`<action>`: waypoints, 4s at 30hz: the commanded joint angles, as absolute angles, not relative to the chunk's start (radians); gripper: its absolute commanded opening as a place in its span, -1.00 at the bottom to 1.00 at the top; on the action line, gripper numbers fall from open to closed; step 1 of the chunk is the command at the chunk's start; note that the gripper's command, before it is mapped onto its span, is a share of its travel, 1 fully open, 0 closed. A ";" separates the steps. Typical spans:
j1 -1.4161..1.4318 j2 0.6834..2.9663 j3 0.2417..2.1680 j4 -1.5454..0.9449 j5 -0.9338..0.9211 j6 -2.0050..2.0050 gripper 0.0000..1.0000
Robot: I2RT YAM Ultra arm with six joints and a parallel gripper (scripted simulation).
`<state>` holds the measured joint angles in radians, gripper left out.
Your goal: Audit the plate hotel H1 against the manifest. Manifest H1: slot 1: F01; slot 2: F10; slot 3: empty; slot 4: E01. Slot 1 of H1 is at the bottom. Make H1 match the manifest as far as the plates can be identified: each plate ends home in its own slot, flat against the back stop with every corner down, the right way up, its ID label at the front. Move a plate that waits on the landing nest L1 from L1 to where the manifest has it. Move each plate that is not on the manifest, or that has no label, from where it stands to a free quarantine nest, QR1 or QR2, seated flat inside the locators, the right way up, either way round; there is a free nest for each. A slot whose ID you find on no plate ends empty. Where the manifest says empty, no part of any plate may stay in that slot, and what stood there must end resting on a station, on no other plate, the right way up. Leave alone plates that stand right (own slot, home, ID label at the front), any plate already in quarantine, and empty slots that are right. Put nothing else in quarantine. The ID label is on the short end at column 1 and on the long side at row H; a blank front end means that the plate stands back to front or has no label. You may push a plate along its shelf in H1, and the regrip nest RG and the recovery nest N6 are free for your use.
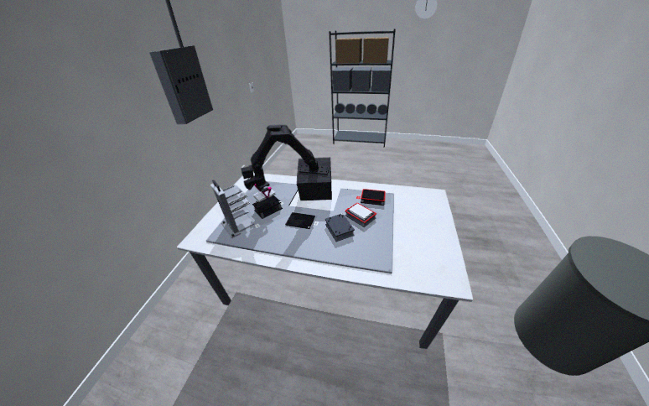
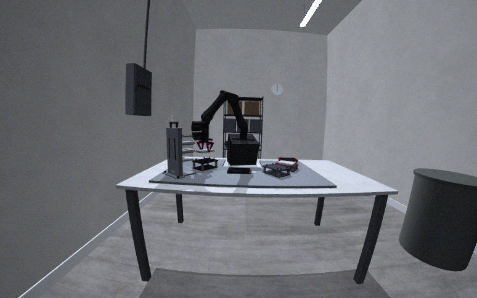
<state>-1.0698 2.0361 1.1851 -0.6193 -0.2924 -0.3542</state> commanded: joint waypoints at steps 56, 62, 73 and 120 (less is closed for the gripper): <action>-1.047 2.107 1.161 -0.501 -0.290 -0.328 0.72; -1.044 2.117 1.158 -0.487 -0.289 -0.324 0.72; -1.039 2.134 1.156 -0.467 -0.289 -0.319 0.72; -1.022 2.197 1.153 -0.396 -0.287 -0.301 1.00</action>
